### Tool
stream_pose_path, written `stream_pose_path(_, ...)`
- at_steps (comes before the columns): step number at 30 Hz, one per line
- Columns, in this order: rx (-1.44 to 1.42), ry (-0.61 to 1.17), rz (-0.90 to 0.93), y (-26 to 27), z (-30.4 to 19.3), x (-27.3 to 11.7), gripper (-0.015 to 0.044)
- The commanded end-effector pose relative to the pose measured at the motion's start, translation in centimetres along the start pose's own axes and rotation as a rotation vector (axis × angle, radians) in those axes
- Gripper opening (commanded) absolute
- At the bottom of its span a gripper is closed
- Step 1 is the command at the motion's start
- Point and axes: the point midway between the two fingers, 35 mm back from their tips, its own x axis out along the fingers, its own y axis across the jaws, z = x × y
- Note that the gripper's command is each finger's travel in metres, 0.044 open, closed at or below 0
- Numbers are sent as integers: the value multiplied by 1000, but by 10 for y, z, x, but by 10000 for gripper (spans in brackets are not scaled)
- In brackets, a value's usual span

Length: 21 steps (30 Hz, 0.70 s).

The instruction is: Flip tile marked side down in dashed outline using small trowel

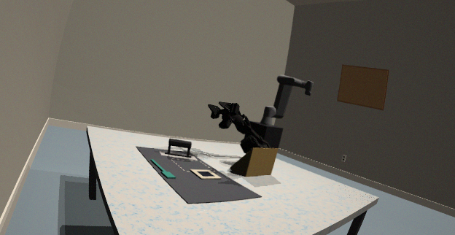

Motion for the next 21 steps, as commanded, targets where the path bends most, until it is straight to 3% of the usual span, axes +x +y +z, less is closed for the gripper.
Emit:
stream_pose_path(1, 0, 0, 0, 0, 0, 0, 374)
stream_pose_path(11, 0, 0, 0, 0, 0, 0, 111)
stream_pose_path(21, 0, 0, 0, 0, 0, 0, 100)
